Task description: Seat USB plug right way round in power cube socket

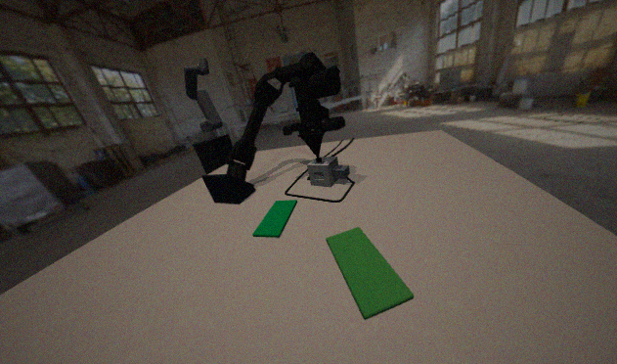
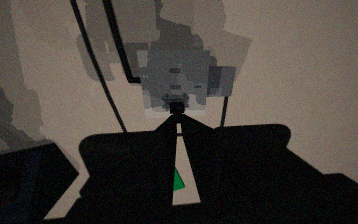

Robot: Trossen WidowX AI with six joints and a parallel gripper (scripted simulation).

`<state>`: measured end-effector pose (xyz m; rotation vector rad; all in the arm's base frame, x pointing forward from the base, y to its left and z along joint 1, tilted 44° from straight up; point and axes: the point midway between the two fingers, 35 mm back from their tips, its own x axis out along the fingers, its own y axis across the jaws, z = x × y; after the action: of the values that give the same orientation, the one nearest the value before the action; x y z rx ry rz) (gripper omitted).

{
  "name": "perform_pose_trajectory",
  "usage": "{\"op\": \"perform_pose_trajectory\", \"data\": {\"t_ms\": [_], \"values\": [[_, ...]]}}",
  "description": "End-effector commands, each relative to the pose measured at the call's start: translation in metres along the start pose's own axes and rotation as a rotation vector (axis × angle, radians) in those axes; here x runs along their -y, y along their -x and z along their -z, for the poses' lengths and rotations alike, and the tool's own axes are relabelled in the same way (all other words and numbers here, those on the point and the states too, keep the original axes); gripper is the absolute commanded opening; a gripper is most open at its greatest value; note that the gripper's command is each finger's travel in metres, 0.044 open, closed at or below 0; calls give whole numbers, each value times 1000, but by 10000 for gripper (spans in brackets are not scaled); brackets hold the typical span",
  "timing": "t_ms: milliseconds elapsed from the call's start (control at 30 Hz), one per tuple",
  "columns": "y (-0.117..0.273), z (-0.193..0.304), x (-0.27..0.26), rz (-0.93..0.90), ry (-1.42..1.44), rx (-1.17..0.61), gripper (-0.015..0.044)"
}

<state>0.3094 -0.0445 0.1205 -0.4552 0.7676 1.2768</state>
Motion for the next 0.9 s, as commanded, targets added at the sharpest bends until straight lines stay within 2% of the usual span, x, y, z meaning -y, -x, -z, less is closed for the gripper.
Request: {"op": "perform_pose_trajectory", "data": {"t_ms": [0, 867], "values": [[0, 0, 0, 1, 1, 0, 0], [9, 0, 0, 0, 0, 0, 0]]}}
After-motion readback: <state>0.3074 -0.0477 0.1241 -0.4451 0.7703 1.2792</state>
